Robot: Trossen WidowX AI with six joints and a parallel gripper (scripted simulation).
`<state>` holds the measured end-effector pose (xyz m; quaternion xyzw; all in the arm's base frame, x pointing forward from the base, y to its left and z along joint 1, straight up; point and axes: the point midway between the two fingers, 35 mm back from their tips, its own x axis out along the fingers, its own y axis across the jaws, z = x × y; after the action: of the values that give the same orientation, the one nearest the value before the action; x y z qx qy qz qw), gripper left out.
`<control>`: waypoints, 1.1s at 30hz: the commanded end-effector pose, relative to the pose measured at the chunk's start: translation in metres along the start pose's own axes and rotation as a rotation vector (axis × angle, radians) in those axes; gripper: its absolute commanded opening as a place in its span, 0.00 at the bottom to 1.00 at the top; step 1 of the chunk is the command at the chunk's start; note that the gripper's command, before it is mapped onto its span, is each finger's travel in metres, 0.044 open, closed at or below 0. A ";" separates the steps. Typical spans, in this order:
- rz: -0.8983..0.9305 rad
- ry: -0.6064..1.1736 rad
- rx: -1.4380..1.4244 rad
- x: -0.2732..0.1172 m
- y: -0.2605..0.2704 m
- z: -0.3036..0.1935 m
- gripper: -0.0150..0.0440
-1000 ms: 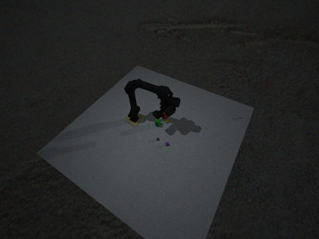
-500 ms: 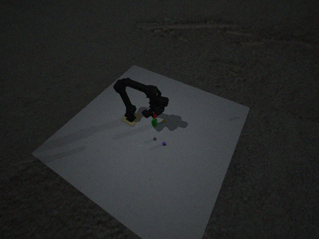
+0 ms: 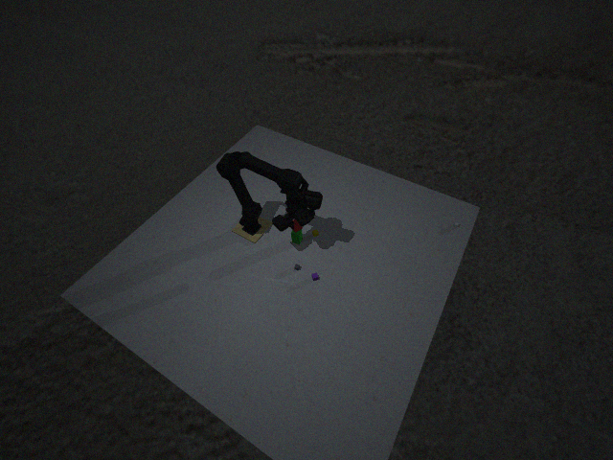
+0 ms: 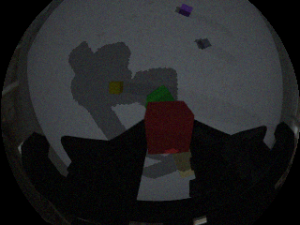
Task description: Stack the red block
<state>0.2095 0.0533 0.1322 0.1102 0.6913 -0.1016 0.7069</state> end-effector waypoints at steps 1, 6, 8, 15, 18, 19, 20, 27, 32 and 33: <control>-0.005 0.004 0.001 0.011 -0.001 -0.001 0.25; -0.005 0.004 0.001 0.022 -0.001 -0.001 0.25; -0.005 0.004 0.001 0.022 -0.001 -0.001 0.25; -0.005 0.004 0.001 0.022 -0.001 -0.001 0.25; -0.005 0.004 0.001 0.022 -0.001 -0.001 0.25; -0.005 0.004 0.001 0.022 -0.001 -0.001 0.25; -0.005 0.004 0.001 0.022 -0.001 -0.001 0.25; -0.005 0.004 0.001 0.023 -0.001 -0.001 0.25; -0.005 0.004 0.001 0.023 -0.001 -0.001 0.25; -0.005 0.004 0.001 0.022 -0.001 -0.001 0.25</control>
<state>0.2083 0.0533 0.1096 0.1087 0.6938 -0.1021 0.7046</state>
